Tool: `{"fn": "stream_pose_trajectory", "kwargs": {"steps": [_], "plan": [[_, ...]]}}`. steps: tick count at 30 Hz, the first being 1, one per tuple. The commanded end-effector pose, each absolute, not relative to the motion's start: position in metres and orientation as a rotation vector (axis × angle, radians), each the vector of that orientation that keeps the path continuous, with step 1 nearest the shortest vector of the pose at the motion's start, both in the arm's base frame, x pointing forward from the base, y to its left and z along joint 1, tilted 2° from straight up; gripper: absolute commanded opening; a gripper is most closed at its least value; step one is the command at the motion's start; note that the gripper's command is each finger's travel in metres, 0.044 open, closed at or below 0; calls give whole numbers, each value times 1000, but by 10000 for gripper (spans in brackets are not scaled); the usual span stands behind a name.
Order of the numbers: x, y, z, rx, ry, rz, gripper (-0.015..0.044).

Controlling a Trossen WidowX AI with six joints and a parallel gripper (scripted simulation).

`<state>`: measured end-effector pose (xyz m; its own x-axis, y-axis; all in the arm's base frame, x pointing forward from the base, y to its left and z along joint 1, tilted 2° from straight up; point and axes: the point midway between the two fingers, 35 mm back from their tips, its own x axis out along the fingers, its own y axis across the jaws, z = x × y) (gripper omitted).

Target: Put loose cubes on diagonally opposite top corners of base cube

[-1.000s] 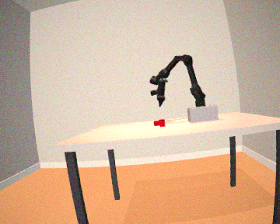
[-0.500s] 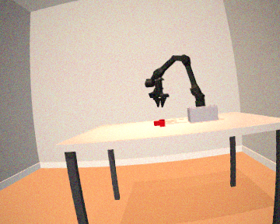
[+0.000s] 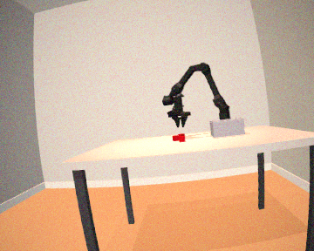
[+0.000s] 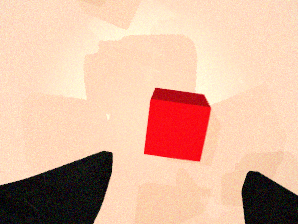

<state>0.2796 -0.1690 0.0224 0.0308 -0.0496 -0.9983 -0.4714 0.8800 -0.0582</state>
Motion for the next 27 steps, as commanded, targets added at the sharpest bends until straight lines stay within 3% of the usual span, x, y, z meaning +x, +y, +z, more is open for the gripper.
{"fn": "stream_pose_trajectory", "kwargs": {"steps": [1,27], "plan": [[279,-168,8,-430,1515,348,265],[280,-170,-30,-430,1516,348,265]]}}
